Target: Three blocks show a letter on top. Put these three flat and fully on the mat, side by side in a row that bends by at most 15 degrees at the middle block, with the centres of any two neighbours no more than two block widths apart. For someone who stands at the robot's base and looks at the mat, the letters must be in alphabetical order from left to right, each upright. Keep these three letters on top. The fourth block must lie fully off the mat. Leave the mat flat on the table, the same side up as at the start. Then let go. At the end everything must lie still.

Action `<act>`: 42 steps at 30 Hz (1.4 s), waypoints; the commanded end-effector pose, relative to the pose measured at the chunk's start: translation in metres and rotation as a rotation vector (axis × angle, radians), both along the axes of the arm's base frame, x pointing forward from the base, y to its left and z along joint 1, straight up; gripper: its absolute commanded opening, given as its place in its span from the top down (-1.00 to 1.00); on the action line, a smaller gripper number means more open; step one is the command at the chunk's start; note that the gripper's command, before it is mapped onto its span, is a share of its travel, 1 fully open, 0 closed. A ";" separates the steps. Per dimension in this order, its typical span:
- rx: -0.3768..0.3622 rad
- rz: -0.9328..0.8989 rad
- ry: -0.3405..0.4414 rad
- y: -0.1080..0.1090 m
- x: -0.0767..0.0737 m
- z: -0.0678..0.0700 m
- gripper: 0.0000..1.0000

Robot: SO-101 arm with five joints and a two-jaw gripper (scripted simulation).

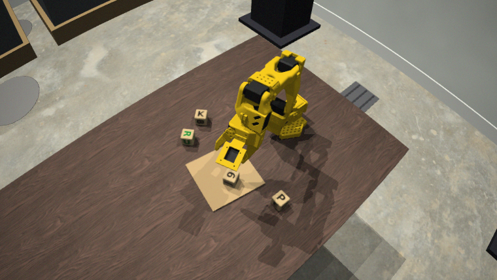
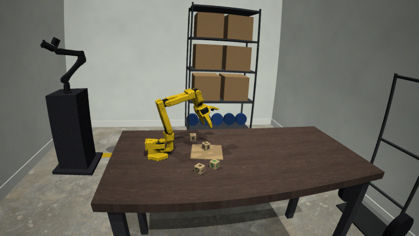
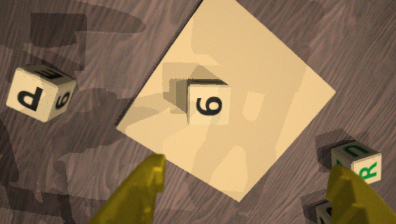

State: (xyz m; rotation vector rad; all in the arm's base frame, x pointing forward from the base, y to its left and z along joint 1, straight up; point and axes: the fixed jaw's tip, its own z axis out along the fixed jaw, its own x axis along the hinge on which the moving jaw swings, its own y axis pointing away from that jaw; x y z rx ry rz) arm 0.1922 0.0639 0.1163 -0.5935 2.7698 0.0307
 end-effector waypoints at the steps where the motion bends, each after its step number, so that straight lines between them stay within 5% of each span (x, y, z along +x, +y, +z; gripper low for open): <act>1: 0.000 0.013 -0.002 0.004 0.007 0.000 0.30; 16: -0.085 0.013 0.288 0.001 -0.002 -0.054 0.30; 39: -0.088 0.013 0.297 0.001 -0.002 -0.055 0.30; 40: -0.059 0.026 0.193 0.006 0.008 -0.039 0.30; 42: -0.059 0.026 0.193 0.006 0.008 -0.039 0.30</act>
